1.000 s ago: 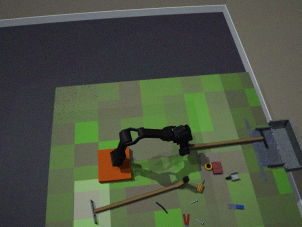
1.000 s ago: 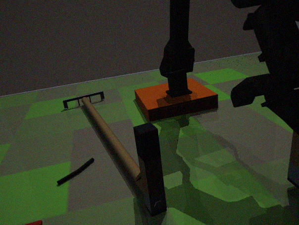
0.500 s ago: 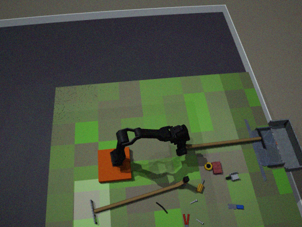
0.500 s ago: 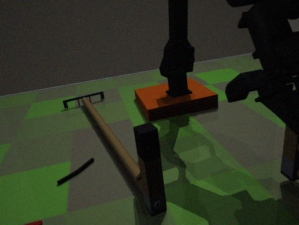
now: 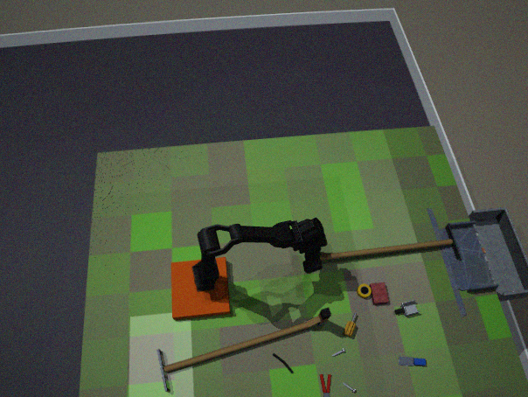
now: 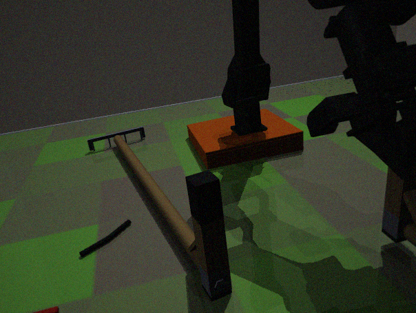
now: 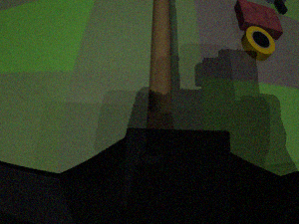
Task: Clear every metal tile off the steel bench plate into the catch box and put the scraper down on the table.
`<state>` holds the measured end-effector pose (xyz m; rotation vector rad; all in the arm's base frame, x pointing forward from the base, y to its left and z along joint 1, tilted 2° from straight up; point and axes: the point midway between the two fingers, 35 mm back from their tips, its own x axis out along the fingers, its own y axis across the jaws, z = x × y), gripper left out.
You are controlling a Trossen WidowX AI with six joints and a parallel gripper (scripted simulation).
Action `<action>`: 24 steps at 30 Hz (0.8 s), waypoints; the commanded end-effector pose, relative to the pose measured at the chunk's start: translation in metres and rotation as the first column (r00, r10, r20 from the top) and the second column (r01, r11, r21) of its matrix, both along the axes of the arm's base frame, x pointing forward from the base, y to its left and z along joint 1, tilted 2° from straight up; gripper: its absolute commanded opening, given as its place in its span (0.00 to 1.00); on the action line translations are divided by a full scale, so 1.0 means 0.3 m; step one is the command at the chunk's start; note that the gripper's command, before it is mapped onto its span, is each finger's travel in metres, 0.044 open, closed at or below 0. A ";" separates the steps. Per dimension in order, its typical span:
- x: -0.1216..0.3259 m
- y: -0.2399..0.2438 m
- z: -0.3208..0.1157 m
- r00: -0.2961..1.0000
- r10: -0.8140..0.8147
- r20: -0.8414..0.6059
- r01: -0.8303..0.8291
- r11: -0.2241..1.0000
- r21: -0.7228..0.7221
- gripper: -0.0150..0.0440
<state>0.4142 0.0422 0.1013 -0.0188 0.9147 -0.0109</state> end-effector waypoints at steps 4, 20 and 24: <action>-0.019 0.002 0.021 1.000 -0.004 0.022 0.004 1.000 0.002 0.25; -0.080 0.000 0.015 1.000 -0.004 0.023 0.004 1.000 0.002 0.25; -0.095 0.000 0.013 1.000 -0.004 0.023 0.003 1.000 0.002 0.25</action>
